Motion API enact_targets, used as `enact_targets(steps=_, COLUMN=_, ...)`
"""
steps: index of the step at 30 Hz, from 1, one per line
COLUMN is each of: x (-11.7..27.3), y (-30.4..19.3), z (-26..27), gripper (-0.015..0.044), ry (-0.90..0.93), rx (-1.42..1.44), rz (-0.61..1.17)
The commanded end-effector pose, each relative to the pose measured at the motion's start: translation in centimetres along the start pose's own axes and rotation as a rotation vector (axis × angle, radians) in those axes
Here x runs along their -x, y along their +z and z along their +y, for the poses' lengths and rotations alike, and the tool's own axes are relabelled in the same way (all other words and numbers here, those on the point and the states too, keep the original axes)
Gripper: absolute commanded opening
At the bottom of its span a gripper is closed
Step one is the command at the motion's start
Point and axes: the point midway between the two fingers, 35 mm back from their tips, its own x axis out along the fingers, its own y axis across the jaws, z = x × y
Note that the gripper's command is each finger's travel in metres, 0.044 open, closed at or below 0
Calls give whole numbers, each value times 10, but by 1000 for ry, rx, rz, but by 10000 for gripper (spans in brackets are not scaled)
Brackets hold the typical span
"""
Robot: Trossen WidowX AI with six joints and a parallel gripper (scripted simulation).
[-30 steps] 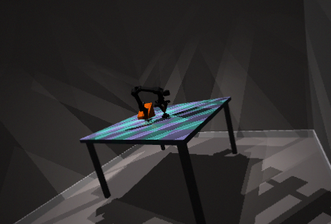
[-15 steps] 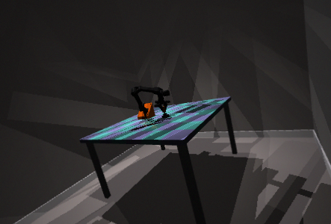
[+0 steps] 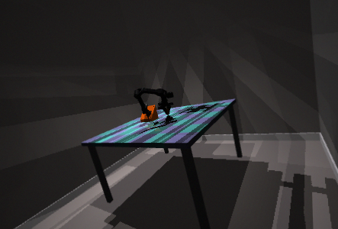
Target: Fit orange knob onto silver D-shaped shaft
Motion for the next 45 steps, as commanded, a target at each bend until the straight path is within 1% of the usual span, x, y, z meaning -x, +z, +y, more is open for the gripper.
enact_targets(steps=1, x=0, y=-1, z=0, gripper=0, ry=-1, rx=108, rz=3)
enact_targets(steps=29, x=-4, y=0, z=0, gripper=0, ry=0, rx=108, rz=3)
enact_targets(steps=35, x=1, y=-1, z=0, gripper=0, ry=-1, rx=108, rz=3)
enact_targets(steps=38, x=2, y=-1, z=0, gripper=0, ry=-1, rx=161, rz=3)
enact_targets(steps=42, x=1, y=-1, z=0, gripper=0, ry=0, rx=307, rz=3)
enact_targets(steps=45, x=0, y=0, z=0, gripper=0, ry=0, rx=317, rz=3)
